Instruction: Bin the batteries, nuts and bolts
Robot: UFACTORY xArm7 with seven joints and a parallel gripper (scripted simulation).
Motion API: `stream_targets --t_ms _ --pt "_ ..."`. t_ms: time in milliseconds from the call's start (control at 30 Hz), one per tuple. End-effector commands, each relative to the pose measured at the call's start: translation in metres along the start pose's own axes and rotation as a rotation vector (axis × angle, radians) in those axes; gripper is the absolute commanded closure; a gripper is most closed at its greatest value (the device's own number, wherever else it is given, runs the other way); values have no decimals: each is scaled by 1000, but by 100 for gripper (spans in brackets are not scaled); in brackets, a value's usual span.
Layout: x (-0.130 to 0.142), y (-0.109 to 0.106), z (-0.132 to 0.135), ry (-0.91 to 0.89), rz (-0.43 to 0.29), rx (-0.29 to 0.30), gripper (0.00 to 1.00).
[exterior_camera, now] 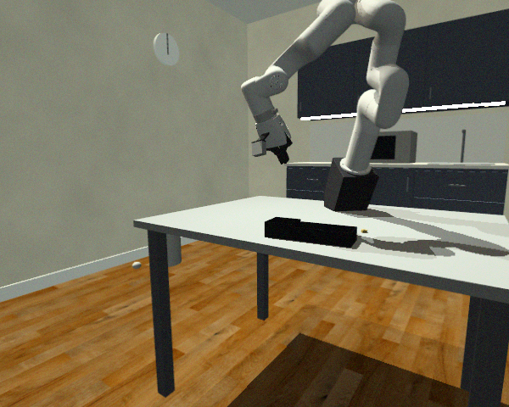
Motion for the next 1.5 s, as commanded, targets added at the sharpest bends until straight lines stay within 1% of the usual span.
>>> stream_targets --t_ms 0,33,100,133,167,267,300,333,433,467,500,600,633,667,700,833,867,900,933,1000,1033,1067,1100,1167,1200,1233,1267,1467 --pt "-13 -5 -18 7 66 93 93" --pt "-17 -6 -25 8 80 108 93" --pt "-18 -7 -26 8 80 108 93" --pt "-22 -7 -34 8 119 138 93" --pt "-26 -8 -41 8 133 149 93" --pt "-27 -8 -43 8 133 149 93" --pt "-31 -8 -51 7 177 174 93" --pt "-35 -8 -58 7 191 181 93" --pt "-36 -8 -61 7 191 181 93" --pt "-39 -7 -68 5 238 198 93" --pt "-42 -7 -76 4 252 203 93" --pt "-43 -6 -79 4 252 203 93" --pt "-46 -5 -87 1 302 211 93" --pt "-49 -5 -95 1 316 214 93" --pt "-50 -4 -98 1 316 214 93" --pt "-50 -4 -98 1 316 214 93" --pt "-52 -3 -106 -3 366 214 93" --pt "-54 -1 -114 -4 380 214 93" --pt "-55 -1 -118 -4 380 214 93" --pt "-55 -1 -118 -4 380 214 93" --pt "-57 1 -126 -8 430 206 93" --pt "-59 3 -134 -9 445 203 93" --pt "-60 4 -138 -9 445 203 93" --pt "-60 4 -138 -9 445 203 93" --pt "-61 6 -146 -13 492 187 93" --pt "-62 8 -154 -14 507 182 93" --pt "-63 9 -159 -14 507 181 93" --pt "-63 9 -159 -14 507 181 93"
Point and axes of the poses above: the point where the finger pads meet when closed, its own y axis out along the fingers, its own z axis across the jaws, x = y × z, the point moved 1 cm from there along -y, back along the fingers, and after that the axes turned 2 degrees about -y, right-handed, at the moved point
